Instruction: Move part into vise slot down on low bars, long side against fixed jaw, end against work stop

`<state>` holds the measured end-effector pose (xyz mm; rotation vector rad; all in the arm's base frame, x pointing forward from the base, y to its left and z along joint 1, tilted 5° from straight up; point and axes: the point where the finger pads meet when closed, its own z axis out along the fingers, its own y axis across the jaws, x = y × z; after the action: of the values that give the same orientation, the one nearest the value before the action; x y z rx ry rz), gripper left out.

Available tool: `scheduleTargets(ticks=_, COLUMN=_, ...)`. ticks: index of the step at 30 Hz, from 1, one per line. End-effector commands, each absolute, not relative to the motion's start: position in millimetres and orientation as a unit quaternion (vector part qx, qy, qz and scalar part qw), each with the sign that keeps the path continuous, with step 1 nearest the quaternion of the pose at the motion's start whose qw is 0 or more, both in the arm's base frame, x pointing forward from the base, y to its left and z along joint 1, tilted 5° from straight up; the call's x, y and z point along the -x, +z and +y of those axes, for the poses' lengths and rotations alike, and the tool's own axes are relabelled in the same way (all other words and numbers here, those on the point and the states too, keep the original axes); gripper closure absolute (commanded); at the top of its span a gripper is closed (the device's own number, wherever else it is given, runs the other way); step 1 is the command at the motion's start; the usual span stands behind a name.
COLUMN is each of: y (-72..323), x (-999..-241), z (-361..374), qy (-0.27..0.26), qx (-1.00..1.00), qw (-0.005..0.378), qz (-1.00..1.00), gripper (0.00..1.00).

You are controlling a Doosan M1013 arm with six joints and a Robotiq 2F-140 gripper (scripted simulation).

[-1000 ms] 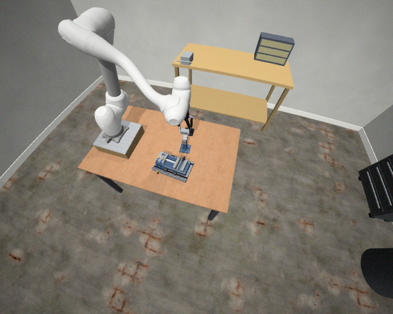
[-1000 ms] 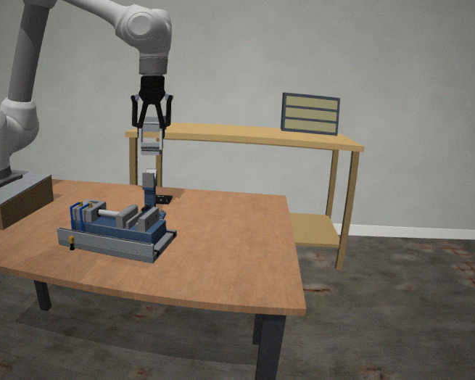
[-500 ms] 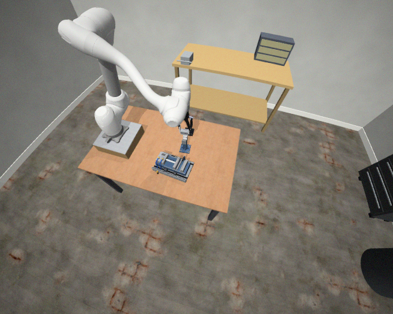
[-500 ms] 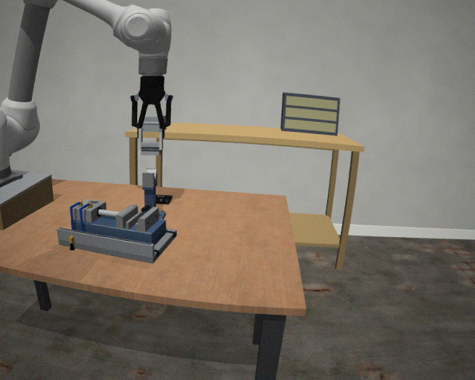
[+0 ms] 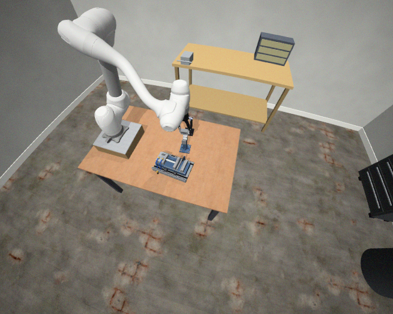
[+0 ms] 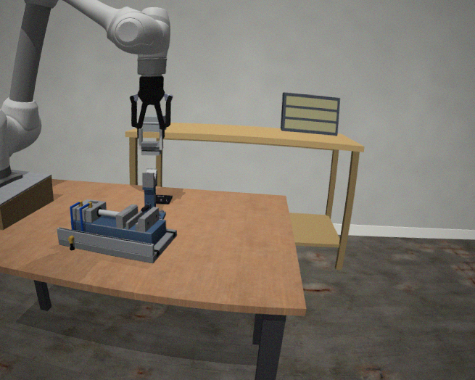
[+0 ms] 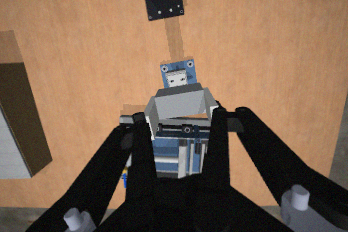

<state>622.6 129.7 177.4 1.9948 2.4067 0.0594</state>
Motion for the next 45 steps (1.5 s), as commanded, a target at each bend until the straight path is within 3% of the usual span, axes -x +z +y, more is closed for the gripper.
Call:
scheduleTargets(ticks=1, y=176.7, x=-619.3, z=127.6, qy=0.023, qx=-0.636, qw=-0.003, qz=0.771, gripper=1.0)
scheduleTargets(ticks=31, y=175.6, x=-620.5, z=121.2, qy=0.104, qx=-0.628, qw=-0.102, qz=0.764, gripper=1.0)
scheduleTargets(ticks=45, y=174.1, x=-621.3, z=117.3, qy=0.156, qx=-0.617, qw=-0.165, qz=0.753, gripper=1.0)
